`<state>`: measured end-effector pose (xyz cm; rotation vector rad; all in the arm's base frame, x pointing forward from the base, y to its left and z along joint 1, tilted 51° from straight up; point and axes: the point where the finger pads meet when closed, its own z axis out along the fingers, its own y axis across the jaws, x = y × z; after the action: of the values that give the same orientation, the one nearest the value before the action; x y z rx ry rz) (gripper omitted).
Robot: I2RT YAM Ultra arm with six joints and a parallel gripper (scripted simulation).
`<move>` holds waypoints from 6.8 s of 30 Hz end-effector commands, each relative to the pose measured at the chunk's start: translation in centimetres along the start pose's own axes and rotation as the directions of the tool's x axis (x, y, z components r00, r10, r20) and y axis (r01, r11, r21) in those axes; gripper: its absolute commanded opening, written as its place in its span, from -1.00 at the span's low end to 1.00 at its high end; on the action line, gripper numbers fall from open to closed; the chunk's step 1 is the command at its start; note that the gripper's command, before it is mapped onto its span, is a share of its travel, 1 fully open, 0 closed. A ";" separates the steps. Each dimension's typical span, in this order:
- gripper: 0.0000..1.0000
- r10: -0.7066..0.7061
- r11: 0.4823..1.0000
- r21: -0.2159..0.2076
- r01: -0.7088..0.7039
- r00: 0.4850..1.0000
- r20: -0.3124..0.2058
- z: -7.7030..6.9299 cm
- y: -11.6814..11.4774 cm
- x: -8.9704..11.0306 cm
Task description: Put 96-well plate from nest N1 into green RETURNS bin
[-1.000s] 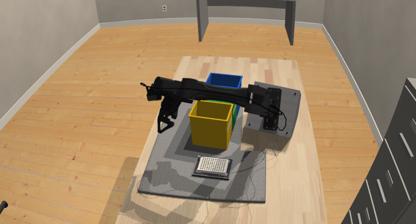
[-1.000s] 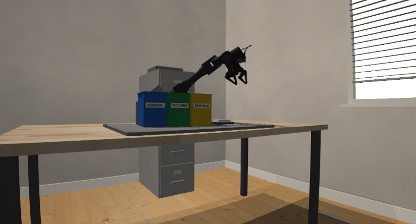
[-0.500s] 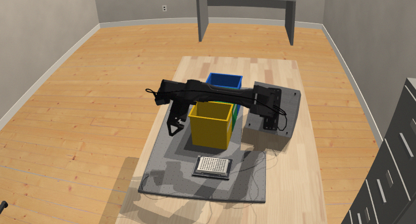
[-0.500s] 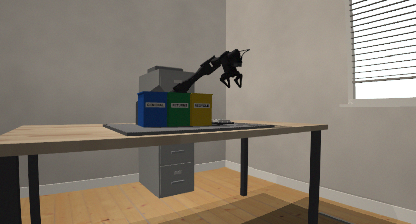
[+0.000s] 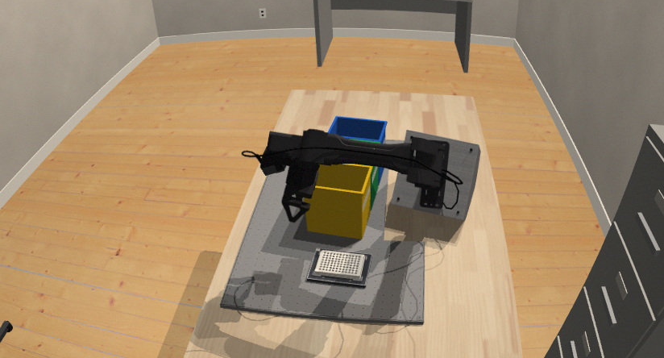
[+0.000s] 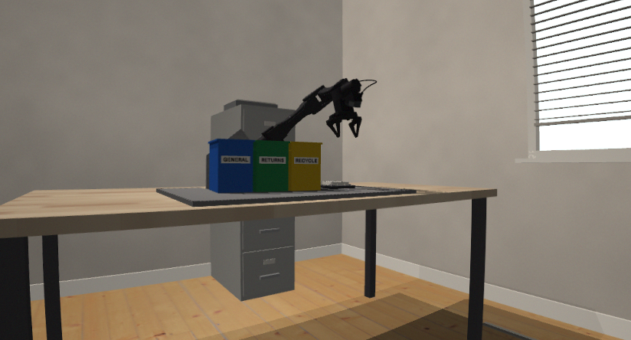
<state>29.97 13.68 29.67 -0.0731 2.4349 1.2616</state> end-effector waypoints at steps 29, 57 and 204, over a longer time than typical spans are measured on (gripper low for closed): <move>1.00 0.082 0.995 0.074 -0.066 0.964 -0.255 -2.3 0.5 10.9; 1.00 0.073 0.996 0.075 -0.055 0.965 -0.252 -0.8 0.5 11.1; -1.00 0.075 0.996 0.066 -0.060 0.964 -0.255 16.0 -0.1 15.3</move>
<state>20.71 28.44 15.45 -0.1567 2.7272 1.2814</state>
